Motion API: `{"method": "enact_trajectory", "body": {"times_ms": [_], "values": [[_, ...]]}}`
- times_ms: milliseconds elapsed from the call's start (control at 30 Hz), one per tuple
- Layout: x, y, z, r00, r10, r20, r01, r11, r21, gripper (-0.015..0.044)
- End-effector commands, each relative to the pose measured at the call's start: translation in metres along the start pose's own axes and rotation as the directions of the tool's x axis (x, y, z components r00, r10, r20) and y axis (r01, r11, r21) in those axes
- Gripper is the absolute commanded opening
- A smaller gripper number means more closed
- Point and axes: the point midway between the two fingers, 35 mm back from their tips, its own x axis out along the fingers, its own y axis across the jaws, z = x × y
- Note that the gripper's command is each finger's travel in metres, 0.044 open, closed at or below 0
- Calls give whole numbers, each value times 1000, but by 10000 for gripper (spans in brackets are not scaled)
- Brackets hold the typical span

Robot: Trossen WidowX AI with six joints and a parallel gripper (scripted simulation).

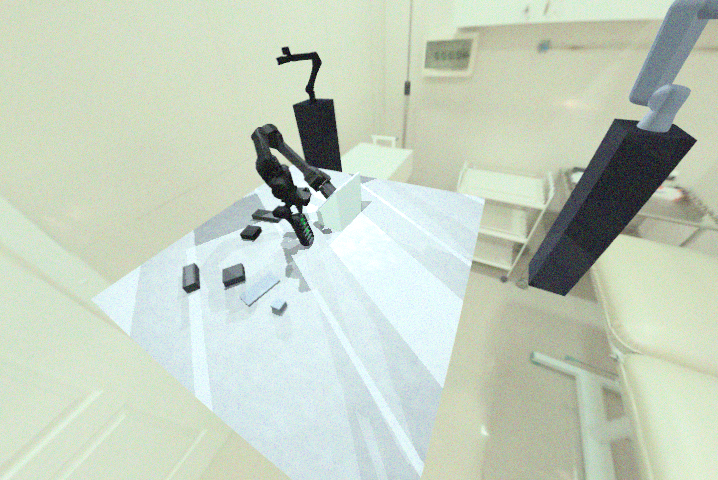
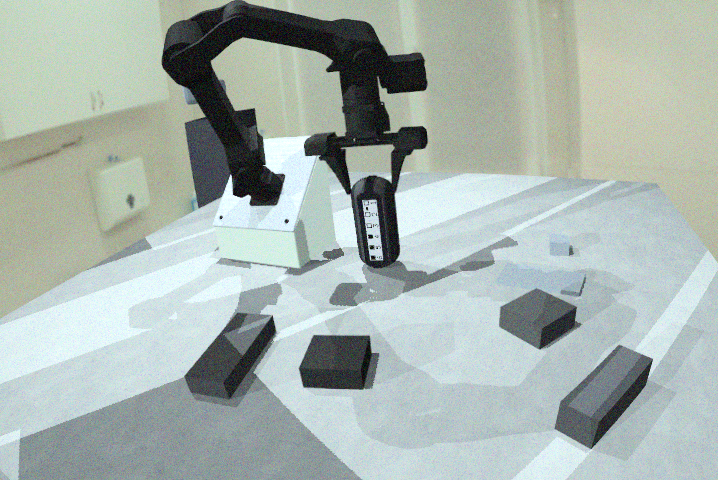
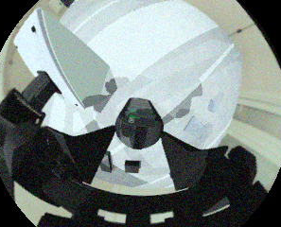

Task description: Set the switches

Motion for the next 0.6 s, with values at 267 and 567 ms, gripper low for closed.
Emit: {"method": "enact_trajectory", "body": {"times_ms": [267, 567], "values": [[4, 1, -12, 1000, 6, -10, -6, 1000, -4, 338], [5, 1, -19, 1000, 6, -10, -6, 1000, -4, 338]]}}
